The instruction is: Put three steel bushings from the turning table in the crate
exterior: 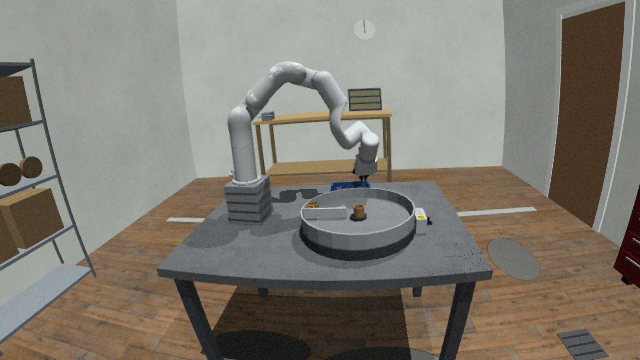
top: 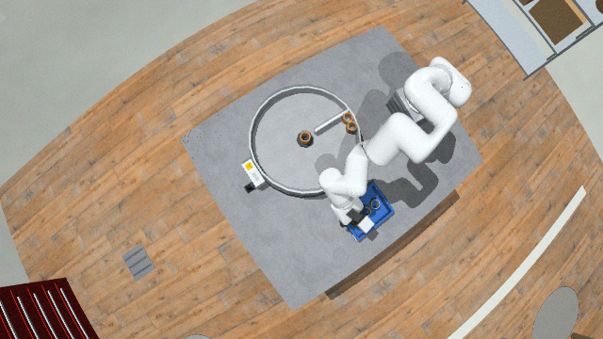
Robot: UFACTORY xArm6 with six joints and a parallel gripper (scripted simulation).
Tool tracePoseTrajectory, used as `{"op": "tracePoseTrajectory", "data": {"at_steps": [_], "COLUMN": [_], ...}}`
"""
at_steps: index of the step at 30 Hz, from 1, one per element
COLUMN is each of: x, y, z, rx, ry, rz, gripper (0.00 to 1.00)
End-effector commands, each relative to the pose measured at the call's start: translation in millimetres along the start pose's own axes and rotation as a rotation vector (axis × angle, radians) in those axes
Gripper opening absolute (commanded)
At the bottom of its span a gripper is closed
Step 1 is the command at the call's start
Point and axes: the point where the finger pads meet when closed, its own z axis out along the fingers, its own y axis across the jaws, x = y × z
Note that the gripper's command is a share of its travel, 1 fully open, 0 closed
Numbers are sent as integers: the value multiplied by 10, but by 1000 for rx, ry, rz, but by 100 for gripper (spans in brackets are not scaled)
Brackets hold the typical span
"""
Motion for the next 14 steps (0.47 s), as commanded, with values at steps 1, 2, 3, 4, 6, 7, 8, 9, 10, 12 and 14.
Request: {"op": "tracePoseTrajectory", "data": {"at_steps": [1, 2, 3, 4, 6, 7, 8, 9, 10, 12, 14], "x": [117, 148, 179, 208, 261, 284, 305, 322, 337, 348, 348], "y": [8, 9, 9, 9, 9, 9, 9, 9, 9, 9, 9], "z": [-142, -179, -215, -250, -313, -341, -365, -386, -403, -417, -417], "rx": [-2, -2, -2, -2, -2, -2, -2, -2, -2, -2, -2], "ry": [0, 0, 0, 0, 0, 0, 0, 0, 0, 0, 0], "rz": [-1, -1, -1, -1, -1, -1, -1, -1, -1, -1, -1], "gripper": [11, 11, 11, 11, 11, 11, 11, 11, 11, 11, 11]}}
